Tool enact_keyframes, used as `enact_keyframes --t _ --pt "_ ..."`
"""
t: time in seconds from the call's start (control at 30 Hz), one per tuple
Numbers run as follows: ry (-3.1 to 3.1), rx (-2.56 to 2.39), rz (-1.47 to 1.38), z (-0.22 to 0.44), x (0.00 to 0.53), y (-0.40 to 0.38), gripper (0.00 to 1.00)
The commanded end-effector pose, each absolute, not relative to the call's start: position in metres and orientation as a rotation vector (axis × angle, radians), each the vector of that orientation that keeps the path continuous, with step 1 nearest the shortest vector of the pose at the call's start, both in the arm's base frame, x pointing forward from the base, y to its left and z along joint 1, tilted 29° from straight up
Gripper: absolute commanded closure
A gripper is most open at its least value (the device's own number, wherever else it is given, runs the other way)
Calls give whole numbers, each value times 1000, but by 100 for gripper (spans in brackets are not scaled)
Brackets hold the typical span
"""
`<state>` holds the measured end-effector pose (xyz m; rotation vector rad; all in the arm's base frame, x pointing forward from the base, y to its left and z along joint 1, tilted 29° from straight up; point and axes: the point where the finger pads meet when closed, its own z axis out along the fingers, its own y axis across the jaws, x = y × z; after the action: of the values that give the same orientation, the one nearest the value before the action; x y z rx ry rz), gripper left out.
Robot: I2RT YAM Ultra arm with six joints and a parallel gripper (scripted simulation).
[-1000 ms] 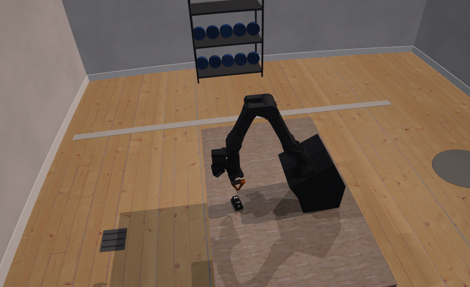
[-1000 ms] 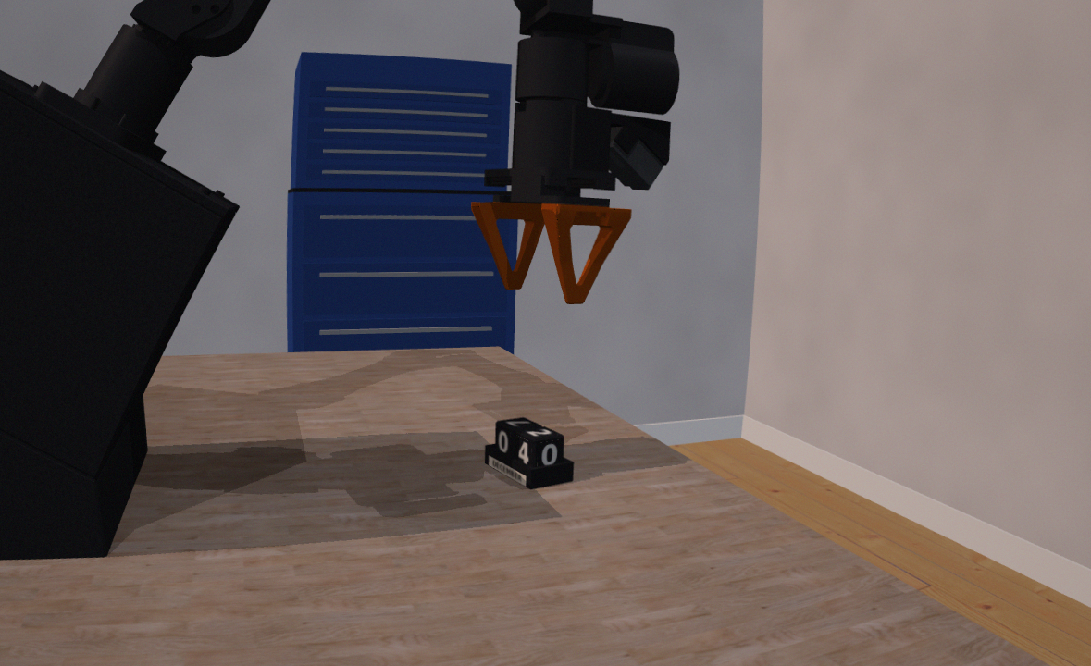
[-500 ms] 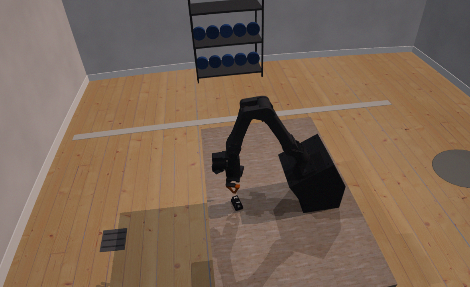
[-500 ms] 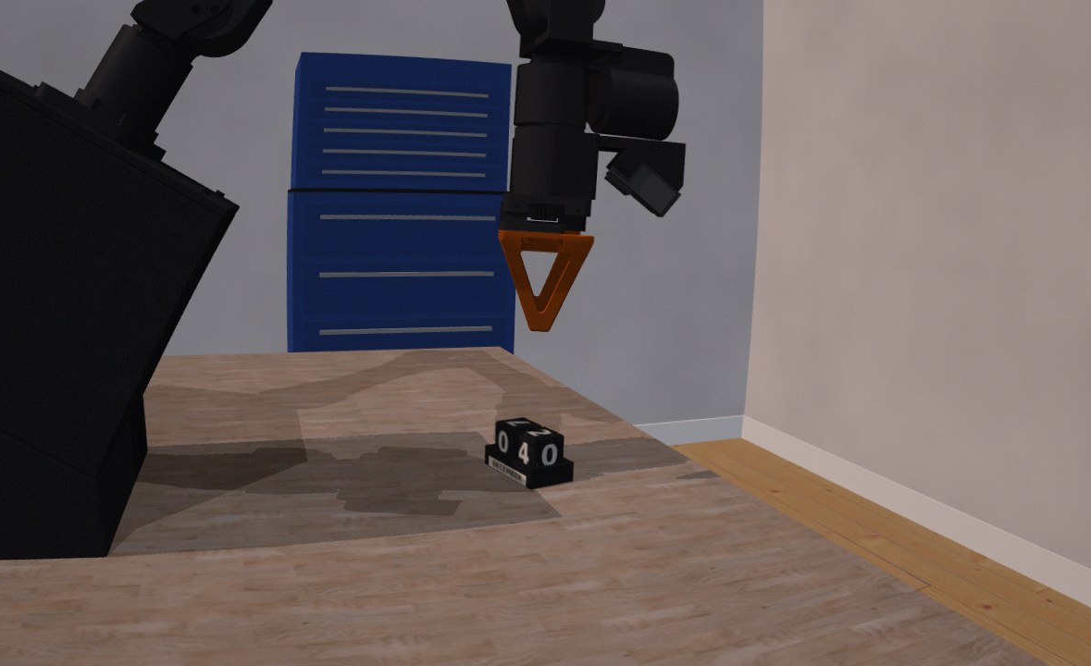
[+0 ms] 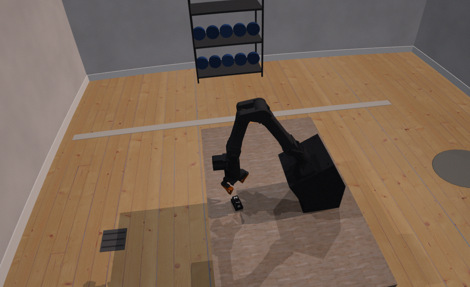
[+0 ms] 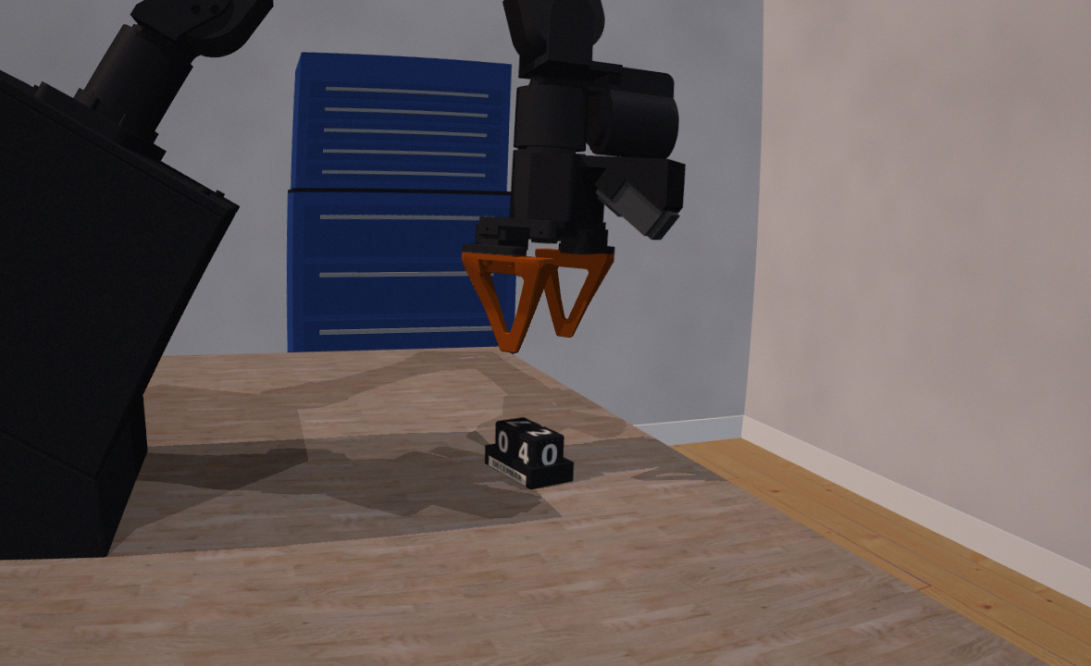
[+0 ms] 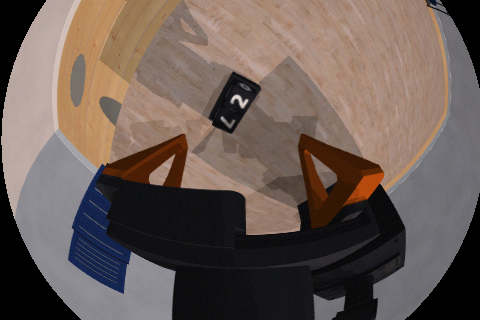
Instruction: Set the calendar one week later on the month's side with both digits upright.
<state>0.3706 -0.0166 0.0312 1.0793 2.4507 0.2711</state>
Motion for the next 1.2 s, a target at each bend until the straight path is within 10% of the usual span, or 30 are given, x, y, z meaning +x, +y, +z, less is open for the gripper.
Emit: enact_keyframes --t 0.0,0.53,0.57,1.17 --pt "2330 1291 341 35 377 -17 0" --pt "2112 1677 444 24 382 -17 0" --pt "2112 1677 444 24 382 -17 55" --pt "2112 1677 444 24 382 -17 55"
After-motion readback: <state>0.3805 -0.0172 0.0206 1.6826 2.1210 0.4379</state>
